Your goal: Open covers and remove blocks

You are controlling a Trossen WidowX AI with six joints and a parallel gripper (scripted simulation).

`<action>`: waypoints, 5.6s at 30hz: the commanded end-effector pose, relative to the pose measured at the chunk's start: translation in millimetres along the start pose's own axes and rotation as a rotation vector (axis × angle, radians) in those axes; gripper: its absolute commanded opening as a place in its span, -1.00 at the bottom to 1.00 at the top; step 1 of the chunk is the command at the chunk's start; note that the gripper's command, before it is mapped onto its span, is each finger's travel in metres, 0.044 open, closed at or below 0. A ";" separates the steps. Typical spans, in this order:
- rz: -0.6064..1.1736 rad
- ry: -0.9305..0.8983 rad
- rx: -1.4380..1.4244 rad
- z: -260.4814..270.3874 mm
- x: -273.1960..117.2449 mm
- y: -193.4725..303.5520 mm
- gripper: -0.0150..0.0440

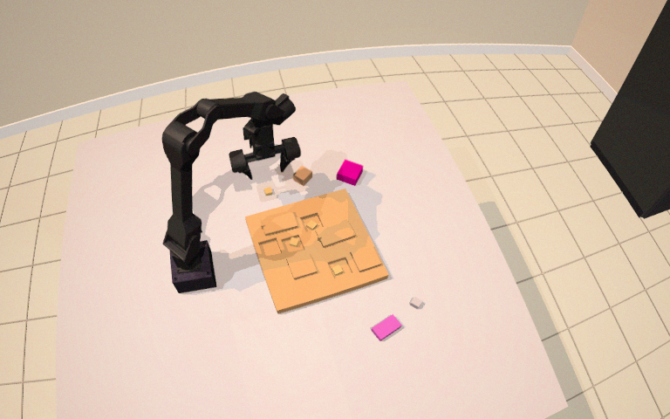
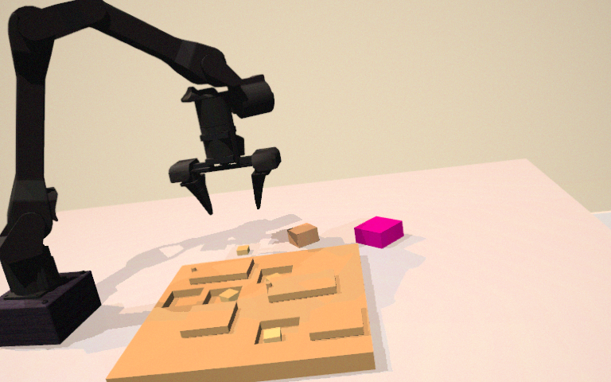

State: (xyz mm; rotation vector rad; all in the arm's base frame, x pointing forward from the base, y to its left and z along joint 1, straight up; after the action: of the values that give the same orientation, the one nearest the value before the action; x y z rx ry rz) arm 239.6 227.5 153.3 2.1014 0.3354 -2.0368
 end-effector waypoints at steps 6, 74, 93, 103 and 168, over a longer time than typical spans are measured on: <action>0.008 0.003 0.772 -6.6 -3.3 42.3 0.20; -0.010 0.043 3.744 13.3 10.5 195.0 -0.49; -0.009 0.043 3.744 12.6 49.7 194.5 -0.49; -0.009 0.043 3.744 12.6 57.6 195.0 -0.49; 0.022 0.011 1.160 22.4 60.4 208.3 -0.49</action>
State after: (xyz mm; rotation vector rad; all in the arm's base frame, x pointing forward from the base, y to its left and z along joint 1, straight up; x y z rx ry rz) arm 284.3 24.8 90.7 2.4540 -2.5568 -2.3663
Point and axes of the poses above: the point midway between the two fingers, 35 mm back from their tips, its own x axis out along the fingers, its own z axis across the jaws, y = z × x, the point moved 9 cm from there along -x, back along the fingers, and after that the axes turned 11 degrees about -x, right-handed, at the moved point
